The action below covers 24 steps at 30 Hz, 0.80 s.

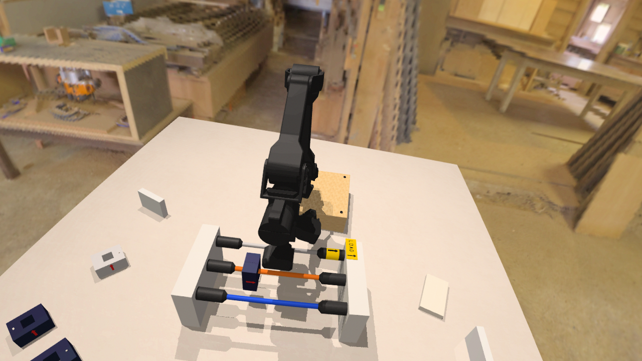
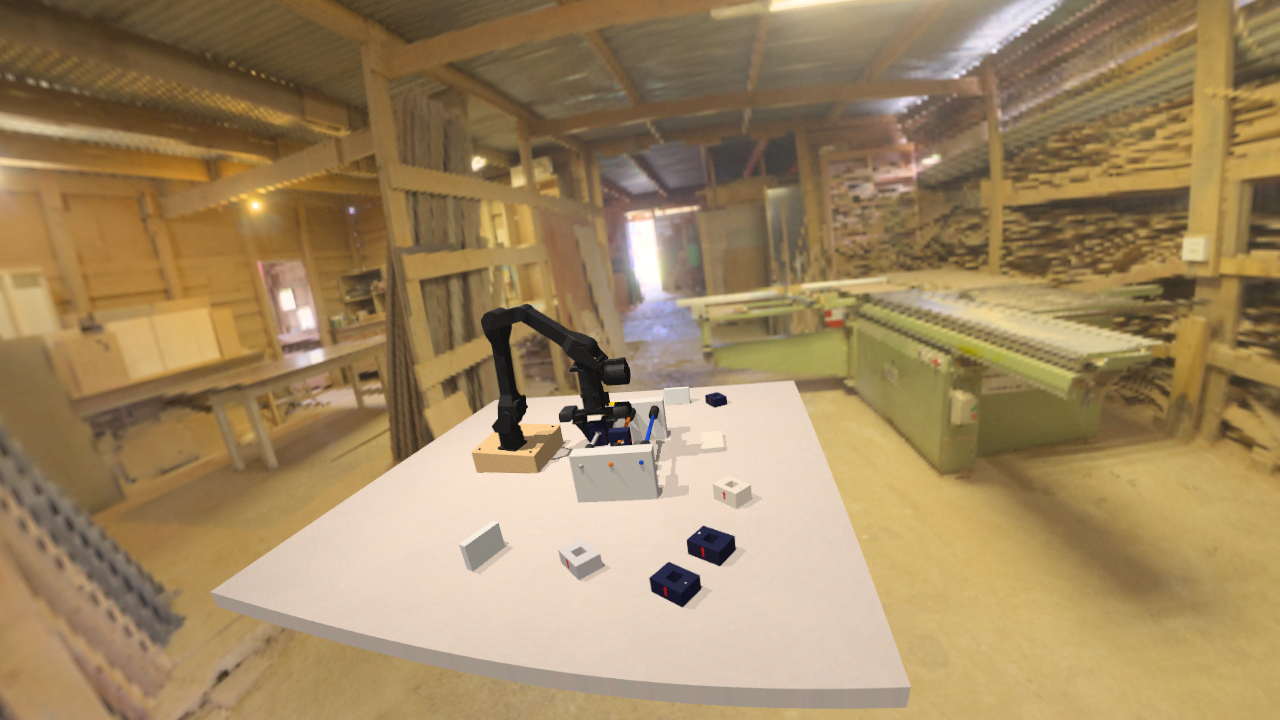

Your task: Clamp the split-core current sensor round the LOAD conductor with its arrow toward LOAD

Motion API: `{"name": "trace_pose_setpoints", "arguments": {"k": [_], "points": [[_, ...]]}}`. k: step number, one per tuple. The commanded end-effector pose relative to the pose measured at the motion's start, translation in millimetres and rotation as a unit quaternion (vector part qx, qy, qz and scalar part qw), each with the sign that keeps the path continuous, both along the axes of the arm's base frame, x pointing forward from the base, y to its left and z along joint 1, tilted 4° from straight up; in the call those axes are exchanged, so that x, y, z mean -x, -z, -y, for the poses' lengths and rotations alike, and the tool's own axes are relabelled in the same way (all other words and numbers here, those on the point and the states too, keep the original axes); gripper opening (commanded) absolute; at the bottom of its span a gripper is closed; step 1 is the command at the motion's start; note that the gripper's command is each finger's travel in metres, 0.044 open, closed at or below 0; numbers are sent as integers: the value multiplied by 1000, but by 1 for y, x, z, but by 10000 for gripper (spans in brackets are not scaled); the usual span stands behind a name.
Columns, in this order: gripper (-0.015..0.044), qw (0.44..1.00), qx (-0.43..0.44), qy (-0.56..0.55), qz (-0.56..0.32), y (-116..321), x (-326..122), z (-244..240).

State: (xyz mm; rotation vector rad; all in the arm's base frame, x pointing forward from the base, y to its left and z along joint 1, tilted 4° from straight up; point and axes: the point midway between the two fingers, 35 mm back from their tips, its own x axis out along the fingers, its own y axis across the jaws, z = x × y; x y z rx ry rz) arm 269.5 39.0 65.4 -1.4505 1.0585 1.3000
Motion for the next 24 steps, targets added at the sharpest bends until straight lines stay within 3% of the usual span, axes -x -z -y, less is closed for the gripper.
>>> {"name": "trace_pose_setpoints", "arguments": {"k": [1, 13, 24], "points": [[131, 1000, 0, 0, 0, 0, 0, 0], [440, 1000, 1, 0, -2, -1, 0, 0], [151, 1000, 0, 0, 0, 0, 0, 0]]}}
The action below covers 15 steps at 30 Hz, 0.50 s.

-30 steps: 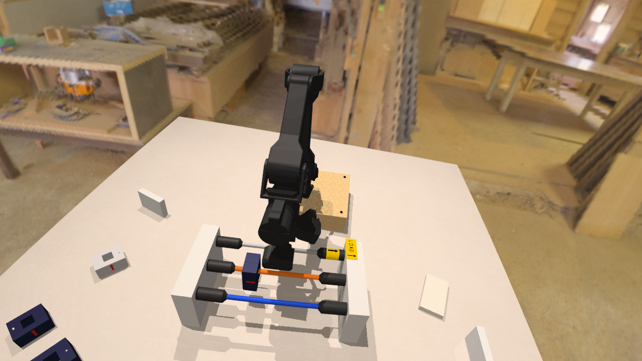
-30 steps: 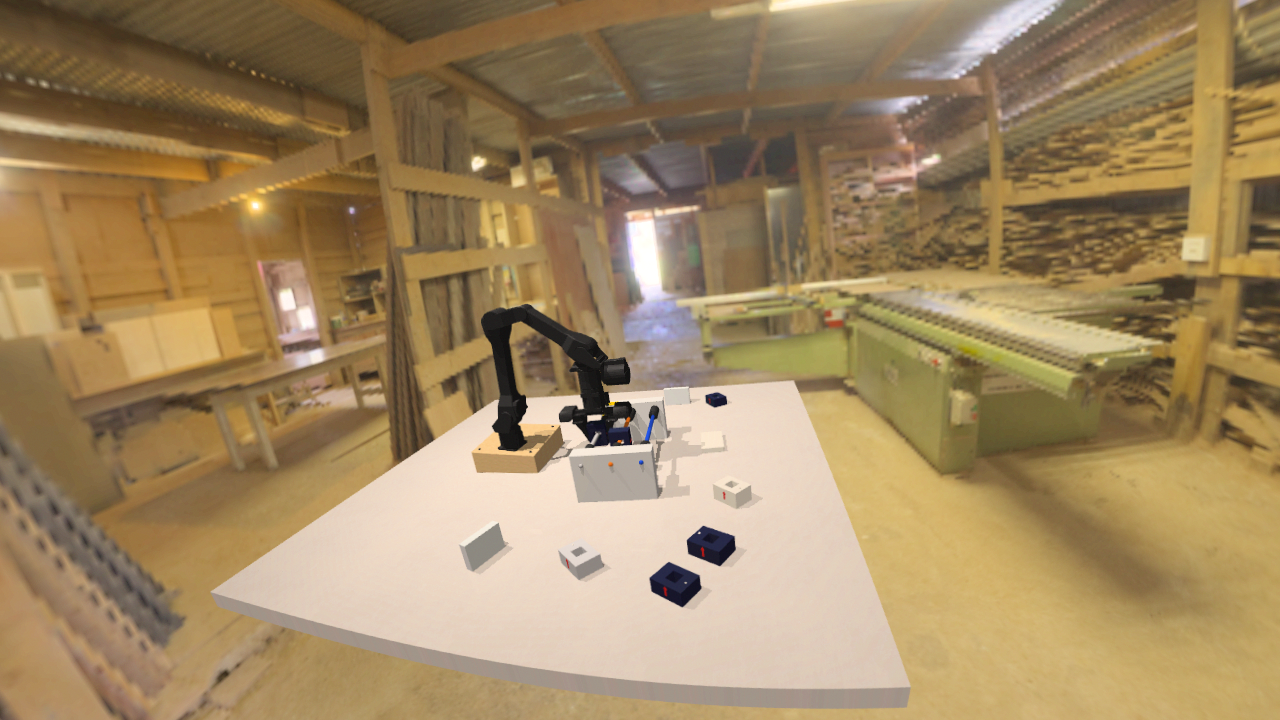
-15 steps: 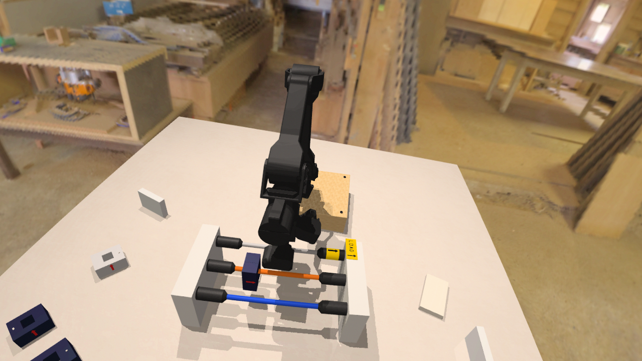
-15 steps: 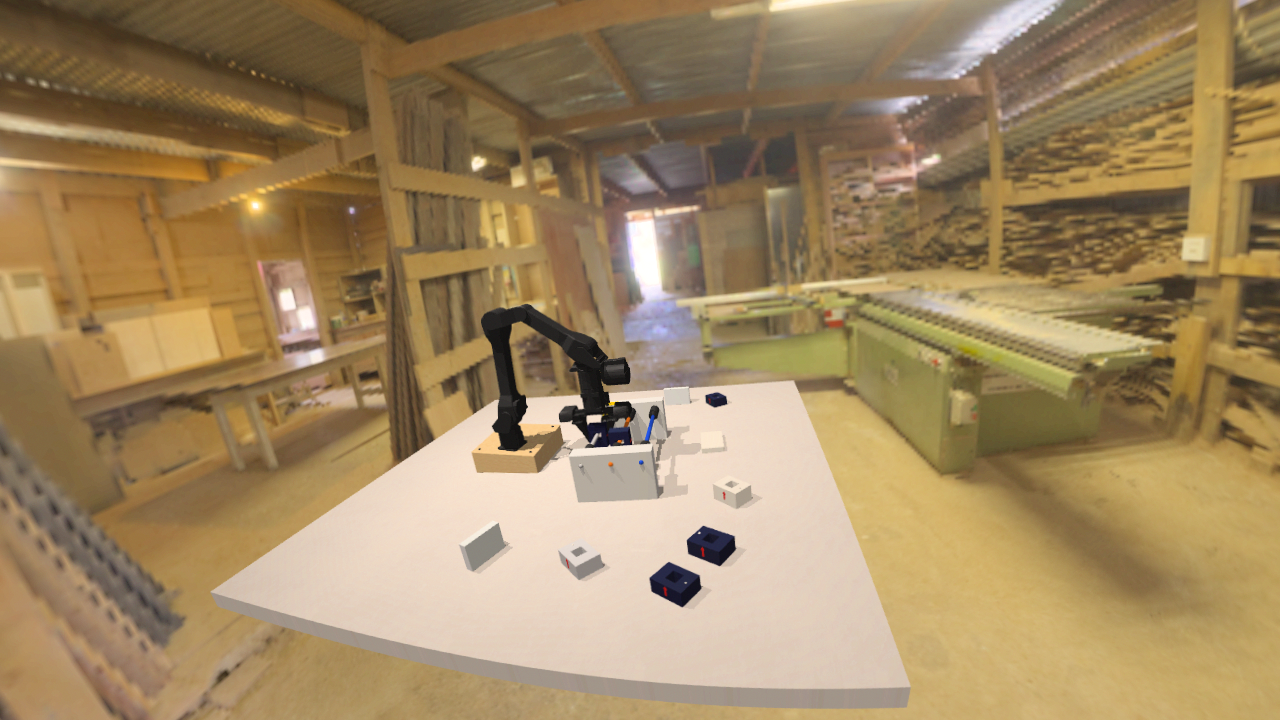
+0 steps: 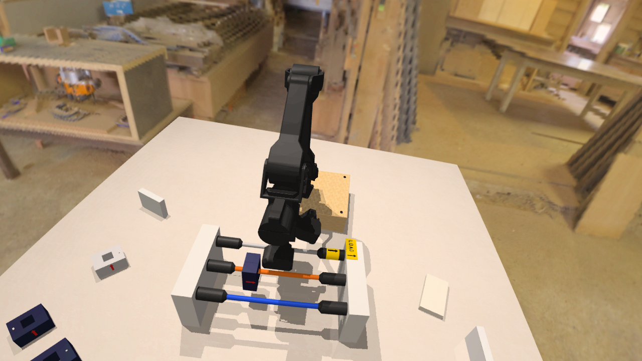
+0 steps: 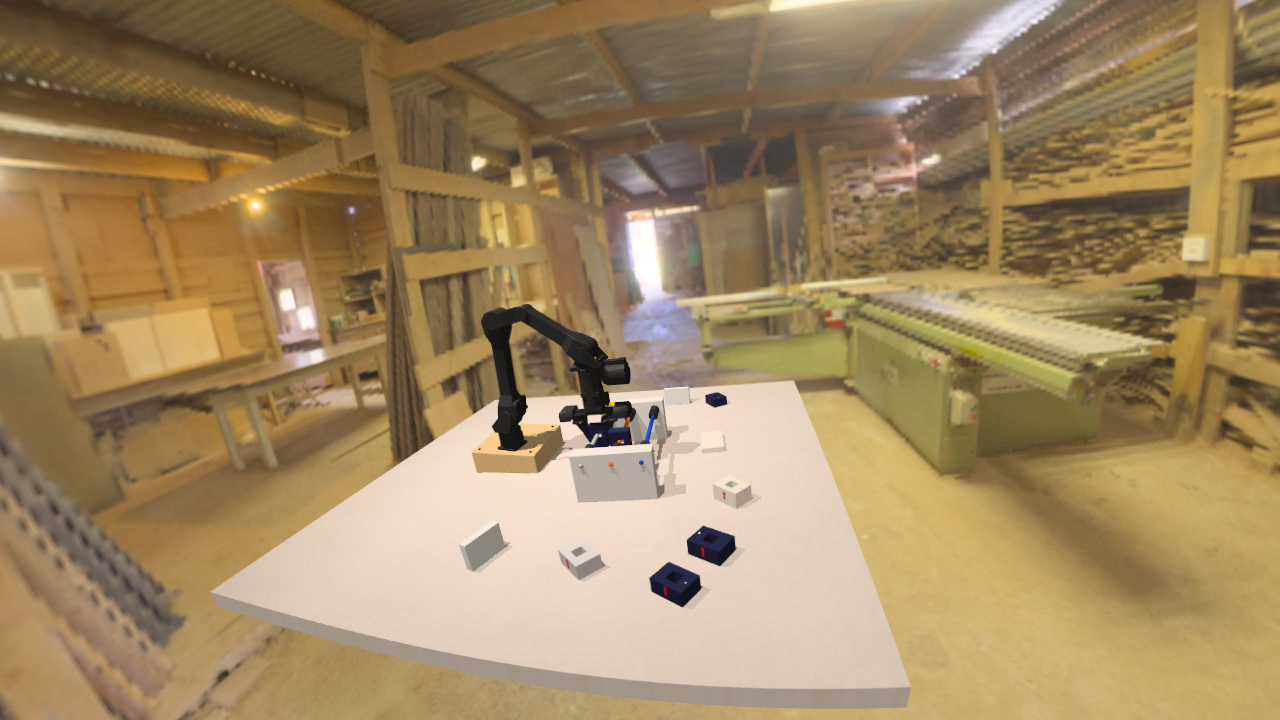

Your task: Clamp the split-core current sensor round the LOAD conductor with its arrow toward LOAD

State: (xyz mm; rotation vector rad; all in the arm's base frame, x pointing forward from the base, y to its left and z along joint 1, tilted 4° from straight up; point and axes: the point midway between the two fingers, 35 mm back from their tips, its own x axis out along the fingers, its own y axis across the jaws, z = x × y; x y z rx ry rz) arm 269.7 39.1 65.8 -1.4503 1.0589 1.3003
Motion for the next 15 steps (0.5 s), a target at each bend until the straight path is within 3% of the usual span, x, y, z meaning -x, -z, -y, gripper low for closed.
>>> {"name": "trace_pose_setpoints", "arguments": {"k": [1, 12, 15], "points": [[125, 1000, 0, 0, 0, 0, 0, 0], [49, 1000, 0, 0, 0, 0, 0, 0], [0, 1000, 0, 0, 1, -1, 0, 0]]}}
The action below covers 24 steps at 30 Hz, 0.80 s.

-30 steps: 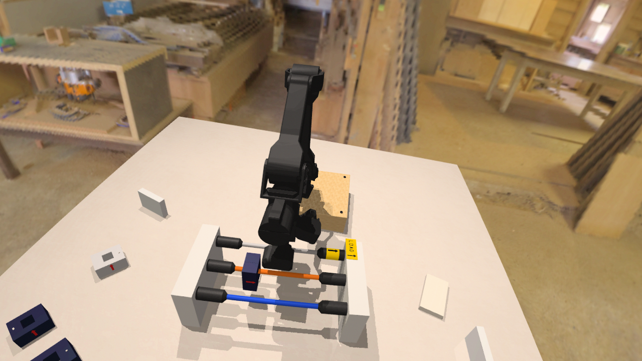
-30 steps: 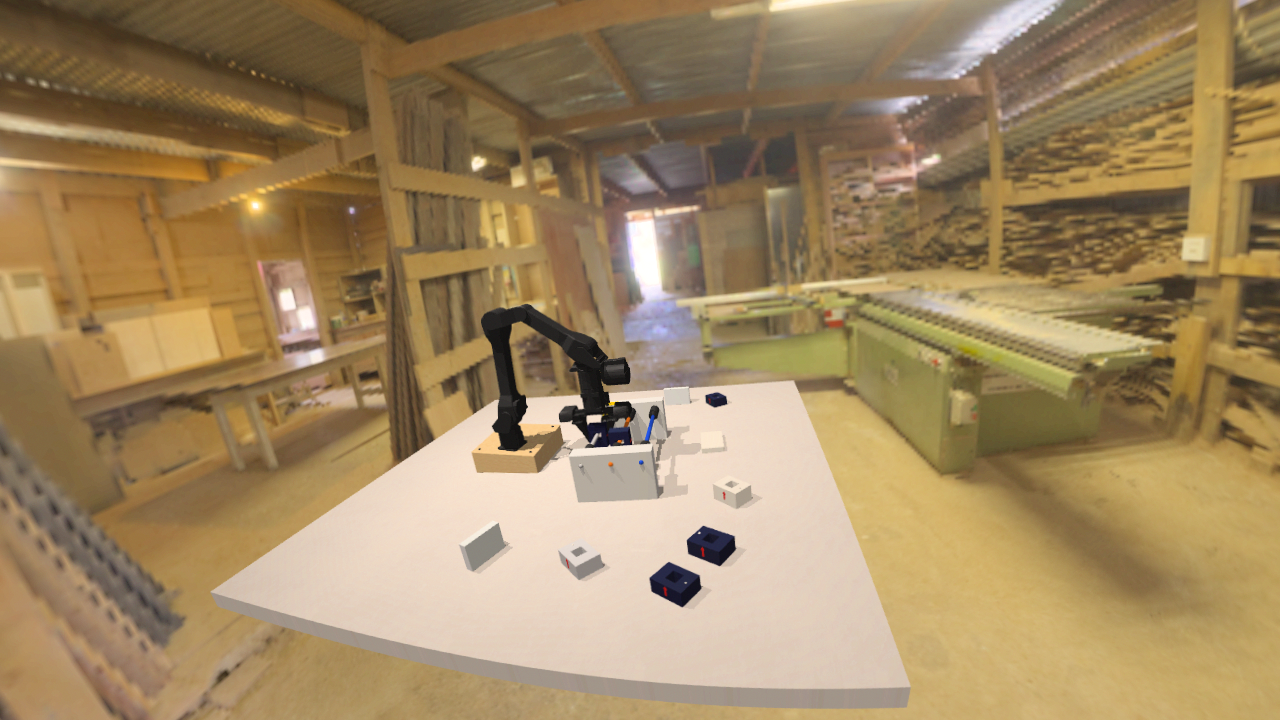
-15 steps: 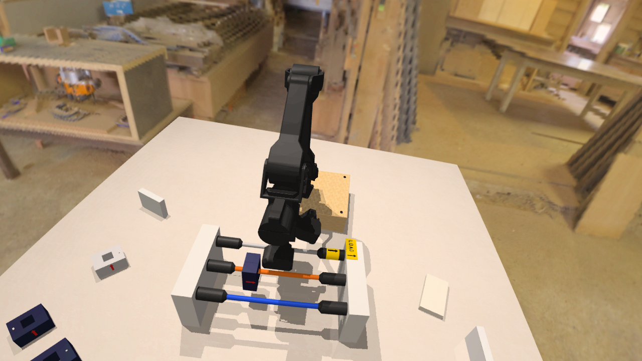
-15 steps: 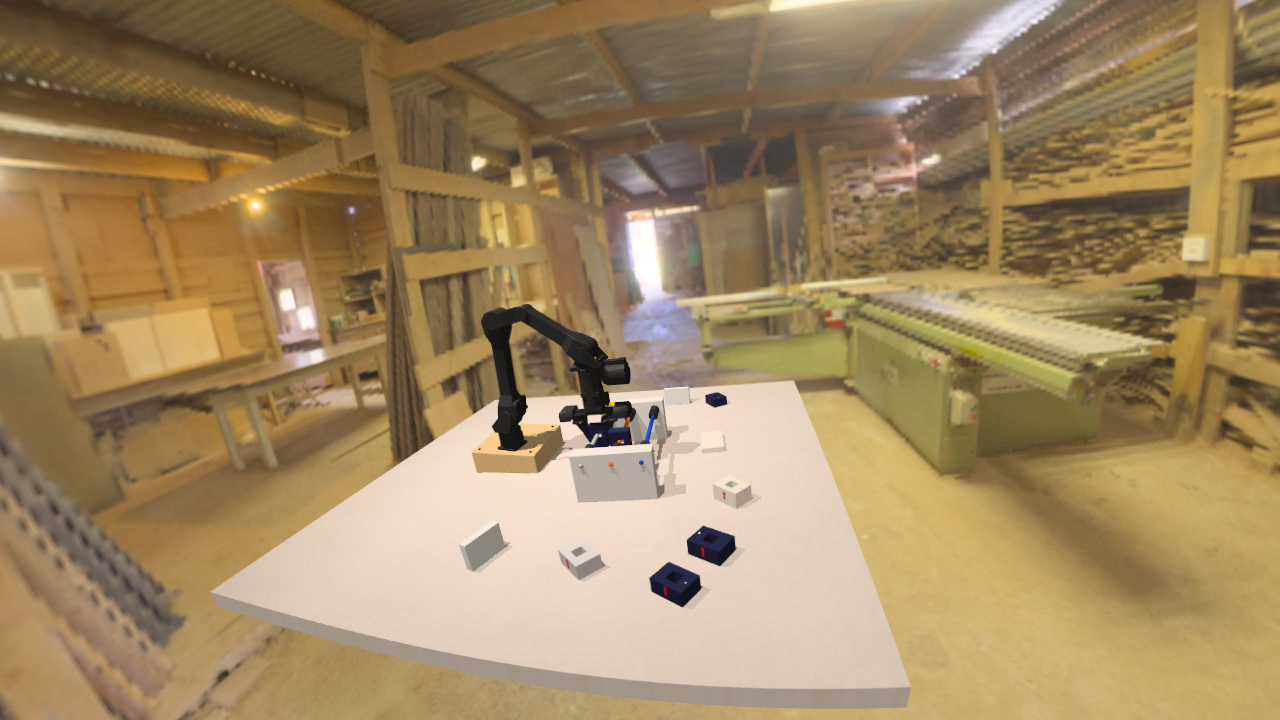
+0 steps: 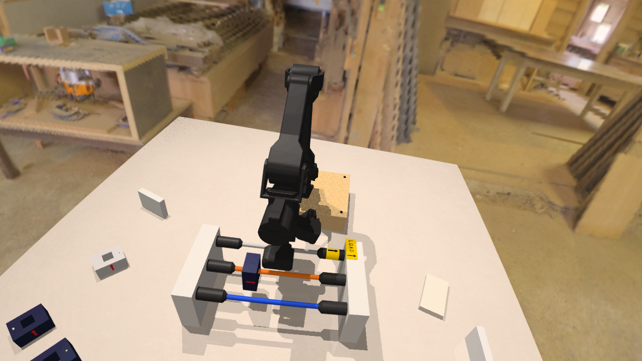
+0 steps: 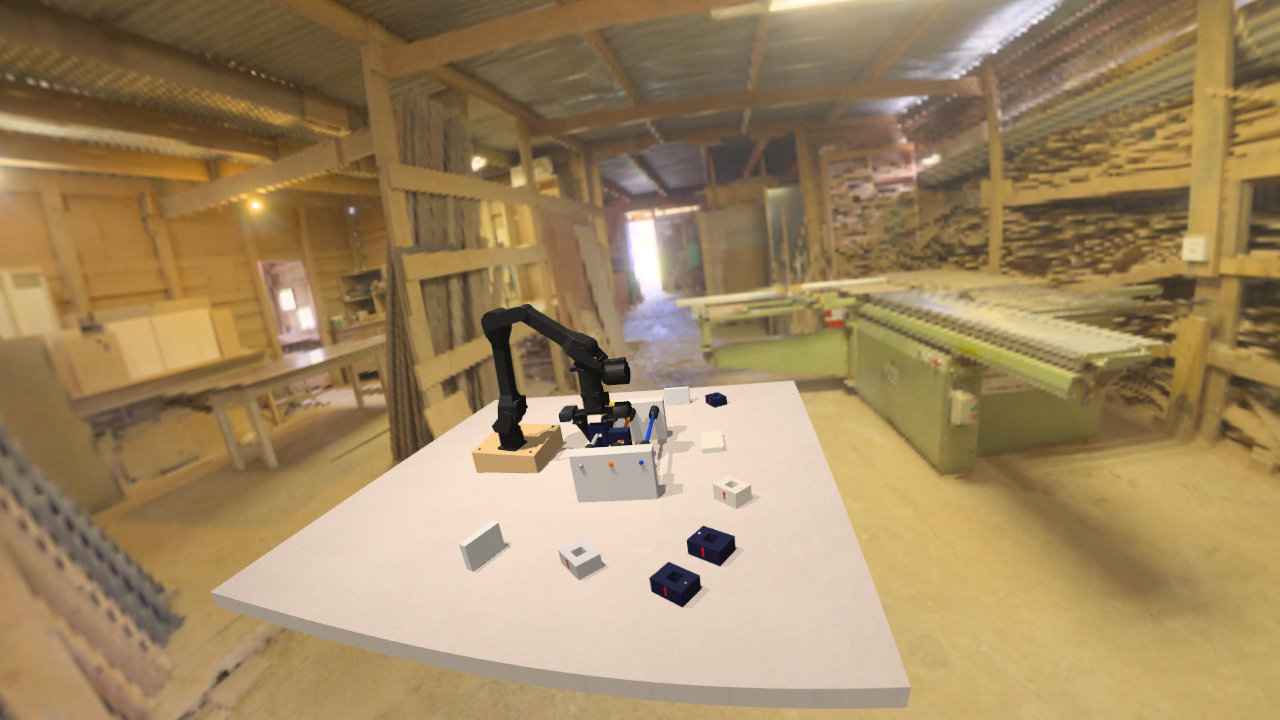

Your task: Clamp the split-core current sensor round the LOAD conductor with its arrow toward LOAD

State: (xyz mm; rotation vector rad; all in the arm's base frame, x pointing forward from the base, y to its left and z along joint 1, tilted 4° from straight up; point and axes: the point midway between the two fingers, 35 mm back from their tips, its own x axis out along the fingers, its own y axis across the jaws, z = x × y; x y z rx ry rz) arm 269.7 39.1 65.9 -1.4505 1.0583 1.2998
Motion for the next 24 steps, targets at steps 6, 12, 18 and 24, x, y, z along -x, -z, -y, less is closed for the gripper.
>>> {"name": "trace_pose_setpoints", "arguments": {"k": [6, 12, 18, 24], "points": [[0, 1000, 0, 0, 0, -1, 0, 0], [0, 1000, 0, 0, 0, -1, 0, 0], [0, 1000, 0, 0, 0, -1, 1, 0], [0, 1000, 0, 0, 0, -1, 2, -4]]}}
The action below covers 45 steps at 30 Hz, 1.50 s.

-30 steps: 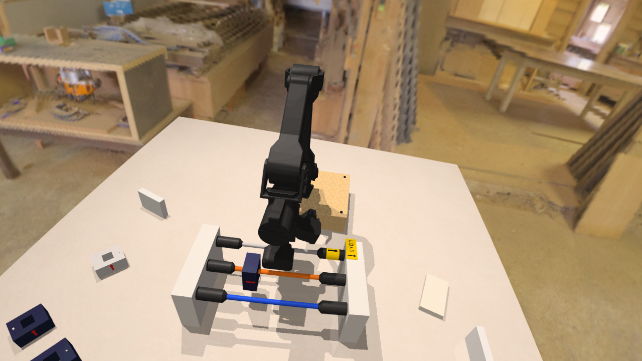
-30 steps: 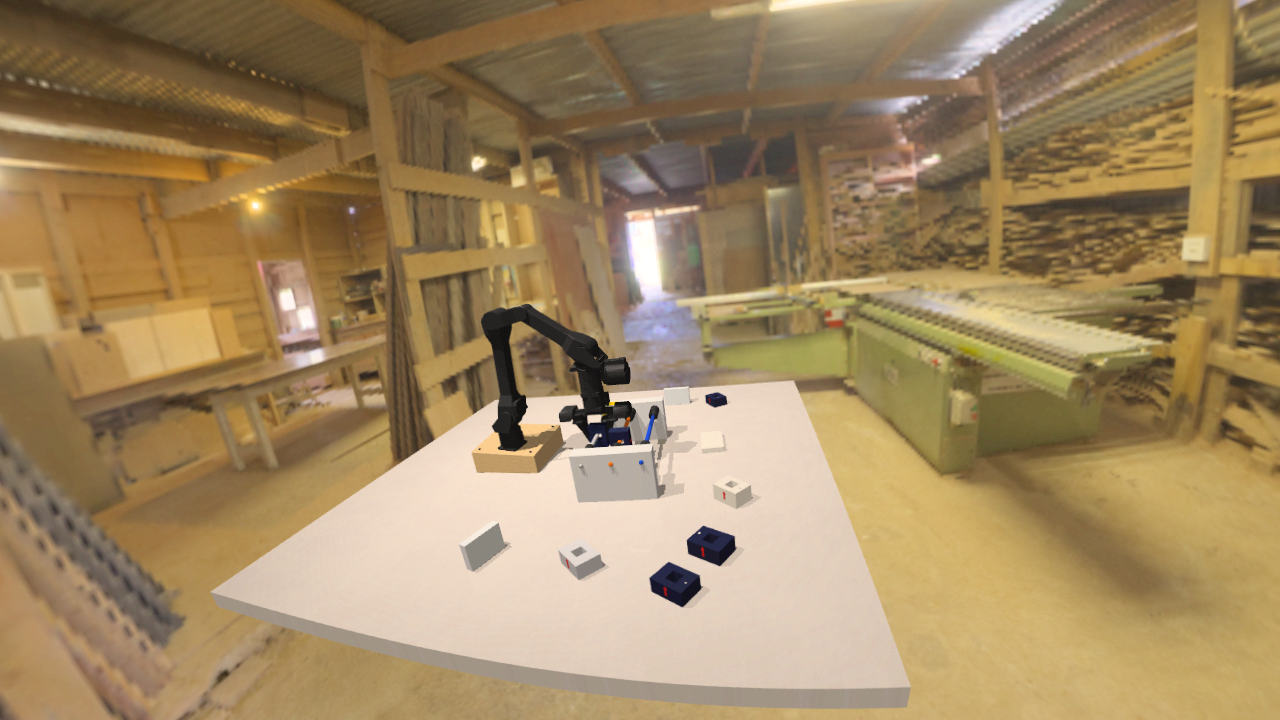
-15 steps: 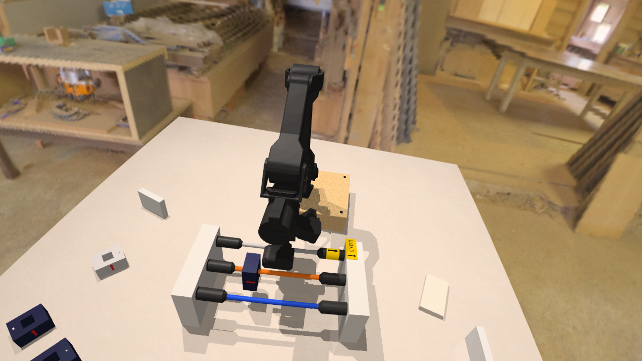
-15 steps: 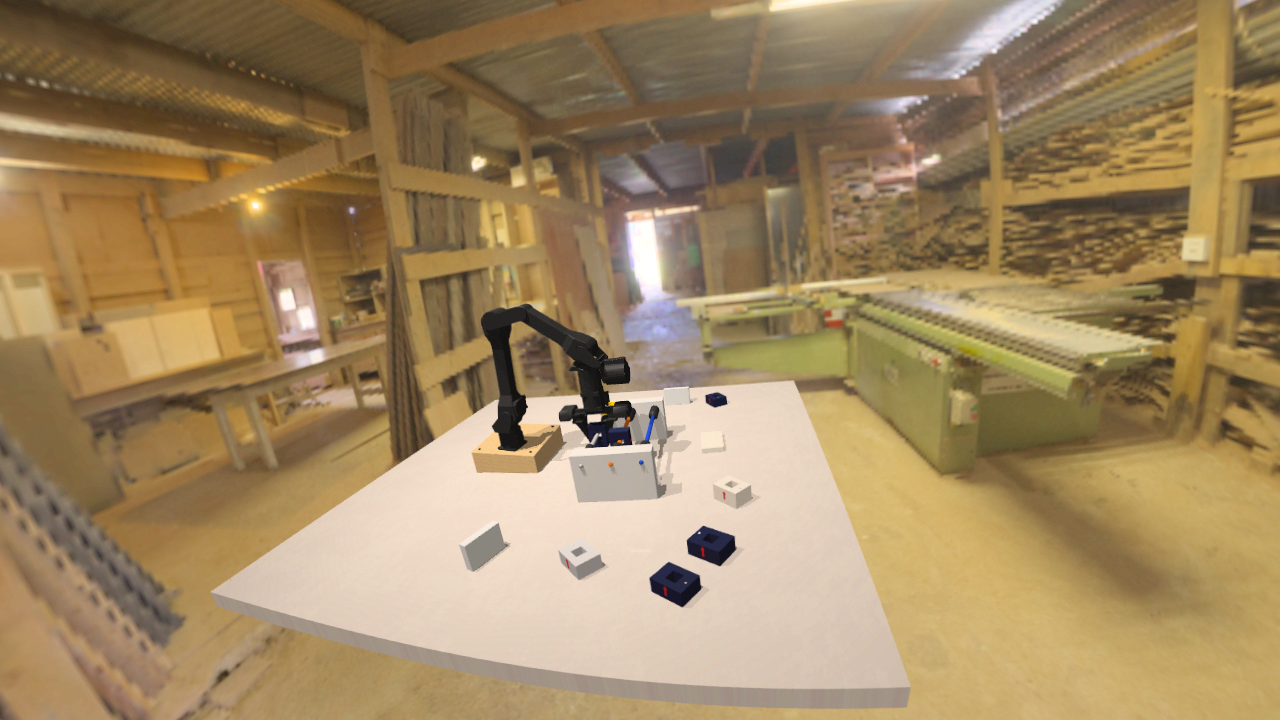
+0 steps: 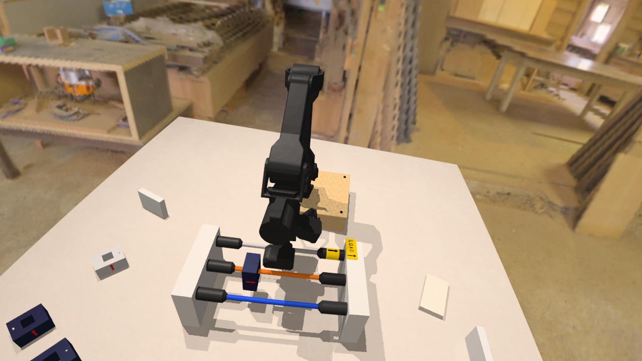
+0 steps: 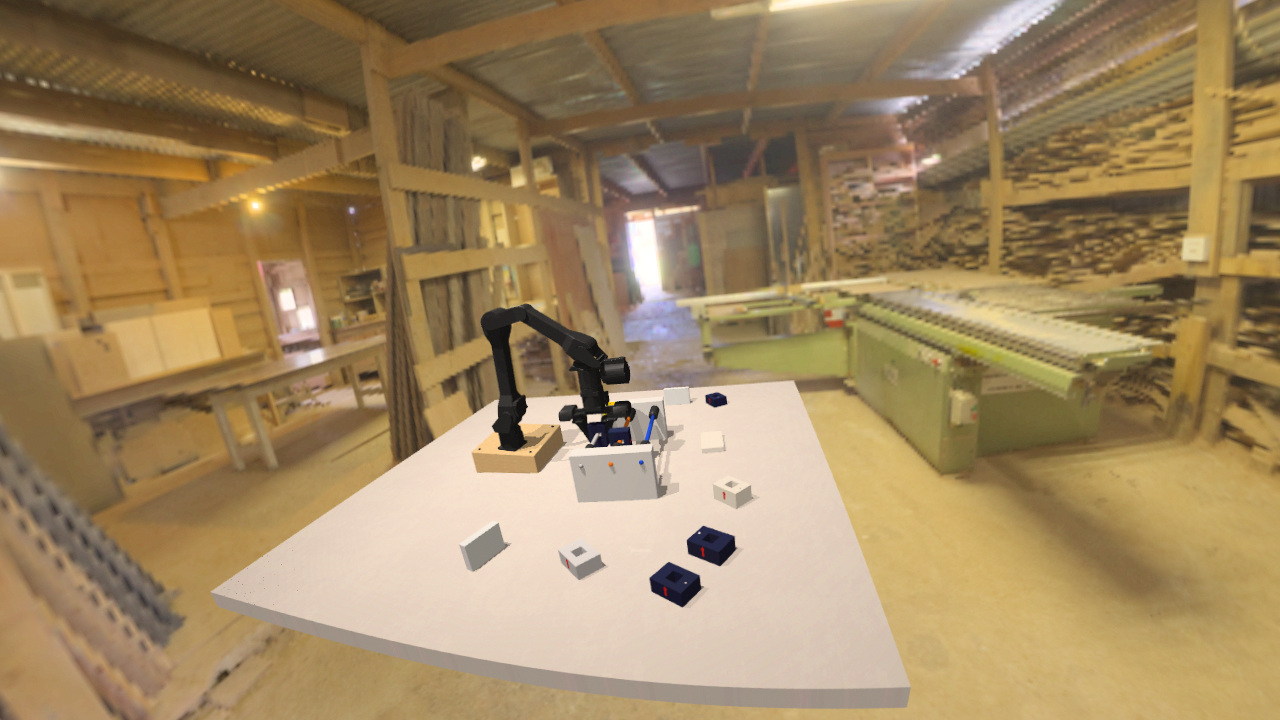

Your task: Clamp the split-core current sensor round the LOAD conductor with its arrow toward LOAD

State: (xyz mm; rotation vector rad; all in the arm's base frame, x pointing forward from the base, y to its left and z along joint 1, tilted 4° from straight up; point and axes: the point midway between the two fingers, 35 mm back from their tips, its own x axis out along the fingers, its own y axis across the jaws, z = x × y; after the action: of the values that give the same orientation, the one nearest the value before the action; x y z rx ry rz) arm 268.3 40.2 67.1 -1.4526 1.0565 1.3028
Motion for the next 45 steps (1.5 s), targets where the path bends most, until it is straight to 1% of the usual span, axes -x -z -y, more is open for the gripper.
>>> {"name": "trace_pose_setpoints", "arguments": {"k": [1, 11, 23, 32, 33, 45], "points": [[0, 1000, 0, 1, 0, 0, 1, -4], [0, 1000, -1, 1, 0, 1, 5, -18], [0, 1000, -1, 0, 0, 6, 4, -18], [236, 1000, -2, -1, -1, 3, 4, -19], [254, 1000, -2, -1, -1, 3, 4, -19], [254, 1000, -2, -1, -1, 3, 4, -19]]}}
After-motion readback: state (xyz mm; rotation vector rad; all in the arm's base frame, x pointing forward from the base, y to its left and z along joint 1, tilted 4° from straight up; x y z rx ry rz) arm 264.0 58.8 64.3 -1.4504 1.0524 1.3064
